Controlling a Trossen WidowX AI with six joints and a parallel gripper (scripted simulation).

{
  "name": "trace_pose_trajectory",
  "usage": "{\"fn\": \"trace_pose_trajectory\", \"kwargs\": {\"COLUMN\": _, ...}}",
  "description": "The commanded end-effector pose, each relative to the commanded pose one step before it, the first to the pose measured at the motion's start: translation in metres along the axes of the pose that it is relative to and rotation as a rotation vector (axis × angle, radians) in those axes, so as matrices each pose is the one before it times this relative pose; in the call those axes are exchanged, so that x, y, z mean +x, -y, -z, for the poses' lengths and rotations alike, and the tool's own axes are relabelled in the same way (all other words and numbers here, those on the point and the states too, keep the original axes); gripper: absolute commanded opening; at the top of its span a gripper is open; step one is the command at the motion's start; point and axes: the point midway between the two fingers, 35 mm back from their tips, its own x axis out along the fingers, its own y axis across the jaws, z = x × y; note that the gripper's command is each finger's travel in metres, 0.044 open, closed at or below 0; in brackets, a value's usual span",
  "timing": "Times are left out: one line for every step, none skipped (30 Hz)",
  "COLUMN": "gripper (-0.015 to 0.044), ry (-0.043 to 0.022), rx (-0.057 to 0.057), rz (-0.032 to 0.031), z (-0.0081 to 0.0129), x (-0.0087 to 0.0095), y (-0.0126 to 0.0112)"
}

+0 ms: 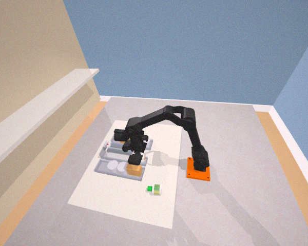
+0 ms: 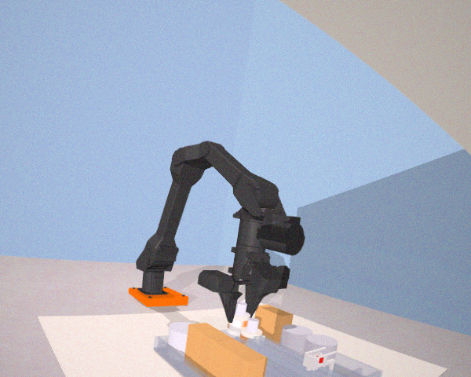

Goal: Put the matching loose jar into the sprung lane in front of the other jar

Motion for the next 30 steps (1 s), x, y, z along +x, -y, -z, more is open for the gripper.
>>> {"fn": "trace_pose_trajectory", "kwargs": {"gripper": 0.0, "ry": 0.02117, "rx": -0.0056, "rz": 0.00369, "z": -0.005, "x": -0.00153, "y": 0.00041}}
{"fn": "trace_pose_trajectory", "kwargs": {"gripper": 0.0, "ry": 0.0, "rx": 0.0, "rz": 0.0, "z": 0.0, "x": 0.0, "y": 0.0}}
{"fn": "trace_pose_trajectory", "kwargs": {"gripper": 0.0, "ry": 0.0, "rx": 0.0, "rz": 0.0, "z": 0.0, "x": 0.0, "y": 0.0}}
{"fn": "trace_pose_trajectory", "kwargs": {"gripper": 0.0, "ry": 0.0, "rx": 0.0, "rz": 0.0, "z": 0.0, "x": 0.0, "y": 0.0}}
{"fn": "trace_pose_trajectory", "kwargs": {"gripper": 0.0, "ry": 0.0, "rx": 0.0, "rz": 0.0, "z": 0.0, "x": 0.0, "y": 0.0}}
{"fn": "trace_pose_trajectory", "kwargs": {"gripper": 0.0, "ry": 0.0, "rx": 0.0, "rz": 0.0, "z": 0.0, "x": 0.0, "y": 0.0}}
{"fn": "trace_pose_trajectory", "kwargs": {"gripper": 0.0, "ry": 0.0, "rx": 0.0, "rz": 0.0, "z": 0.0, "x": 0.0, "y": 0.0}}
{"fn": "trace_pose_trajectory", "kwargs": {"gripper": 0.0, "ry": 0.00001, "rx": 0.0, "rz": 0.0, "z": -0.00007, "x": 0.0, "y": 0.0}}
{"fn": "trace_pose_trajectory", "kwargs": {"gripper": 0.0, "ry": 0.00001, "rx": 0.0, "rz": 0.0, "z": -0.00008, "x": 0.0, "y": 0.0}}
{"fn": "trace_pose_trajectory", "kwargs": {"gripper": 0.0, "ry": 0.00001, "rx": 0.0, "rz": 0.0, "z": -0.0001, "x": 0.0, "y": 0.0}}
{"fn": "trace_pose_trajectory", "kwargs": {"gripper": 0.0, "ry": 0.00001, "rx": 0.0, "rz": 0.0, "z": -0.00012, "x": 0.0, "y": 0.0}}
{"fn": "trace_pose_trajectory", "kwargs": {"gripper": 0.0, "ry": 0.00001, "rx": 0.0, "rz": 0.0, "z": -0.00014, "x": 0.0, "y": 0.0}}
{"fn": "trace_pose_trajectory", "kwargs": {"gripper": 0.0, "ry": 0.00001, "rx": 0.0, "rz": 0.0, "z": -0.00014, "x": 0.0, "y": 0.0}}
{"fn": "trace_pose_trajectory", "kwargs": {"gripper": 0.0, "ry": 0.00001, "rx": 0.0, "rz": 0.0, "z": -0.00014, "x": 0.0, "y": 0.0}}
{"fn": "trace_pose_trajectory", "kwargs": {"gripper": 0.0, "ry": 0.00001, "rx": 0.0, "rz": 0.0, "z": -0.00013, "x": 0.0, "y": 0.0}}
{"fn": "trace_pose_trajectory", "kwargs": {"gripper": 0.0, "ry": 0.00001, "rx": 0.0, "rz": 0.0, "z": -0.00013, "x": 0.0, "y": 0.0}}
{"fn": "trace_pose_trajectory", "kwargs": {"gripper": 0.0, "ry": 0.00001, "rx": 0.0, "rz": 0.0, "z": -0.00013, "x": 0.0, "y": 0.0}}
{"fn": "trace_pose_trajectory", "kwargs": {"gripper": 0.0, "ry": 0.00001, "rx": 0.0, "rz": 0.0, "z": -0.00013, "x": 0.0, "y": 0.0}}
{"fn": "trace_pose_trajectory", "kwargs": {"gripper": 0.0, "ry": 0.00001, "rx": 0.0, "rz": 0.0, "z": -0.00013, "x": 0.0, "y": 0.0}}
{"fn": "trace_pose_trajectory", "kwargs": {"gripper": 0.0, "ry": 0.00001, "rx": 0.0, "rz": 0.0, "z": -0.00013, "x": 0.0, "y": 0.0}}
{"fn": "trace_pose_trajectory", "kwargs": {"gripper": 0.0, "ry": 0.00001, "rx": 0.0, "rz": 0.0, "z": -0.00013, "x": 0.0, "y": 0.0}}
{"fn": "trace_pose_trajectory", "kwargs": {"gripper": 0.0, "ry": 0.00001, "rx": 0.0, "rz": 0.0, "z": -0.00013, "x": 0.0, "y": 0.0}}
{"fn": "trace_pose_trajectory", "kwargs": {"gripper": 0.0, "ry": 0.00001, "rx": 0.0, "rz": 0.0, "z": -0.00013, "x": 0.0, "y": 0.0}}
{"fn": "trace_pose_trajectory", "kwargs": {"gripper": 0.0, "ry": 0.00001, "rx": 0.0, "rz": 0.0, "z": -0.00013, "x": 0.0, "y": 0.0}}
{"fn": "trace_pose_trajectory", "kwargs": {"gripper": 0.0, "ry": 0.00001, "rx": 0.0, "rz": 0.0, "z": -0.00013, "x": 0.0, "y": 0.0}}
{"fn": "trace_pose_trajectory", "kwargs": {"gripper": 0.0, "ry": 0.0, "rx": 0.0, "rz": 0.0, "z": 0.0, "x": 0.00006, "y": 0.0}}
{"fn": "trace_pose_trajectory", "kwargs": {"gripper": 0.0, "ry": 0.0, "rx": 0.0, "rz": 0.0, "z": -0.00001, "x": 0.00012, "y": 0.0}}
{"fn": "trace_pose_trajectory", "kwargs": {"gripper": 0.0, "ry": 0.0, "rx": 0.0, "rz": 0.0, "z": -0.00001, "x": 0.00017, "y": 0.0}}
{"fn": "trace_pose_trajectory", "kwargs": {"gripper": 0.0, "ry": 0.0, "rx": 0.0, "rz": 0.0, "z": -0.00001, "x": 0.00023, "y": 0.0}}
{"fn": "trace_pose_trajectory", "kwargs": {"gripper": 0.0, "ry": 0.0, "rx": 0.0, "rz": 0.0, "z": -0.00001, "x": 0.00029, "y": 0.0}}
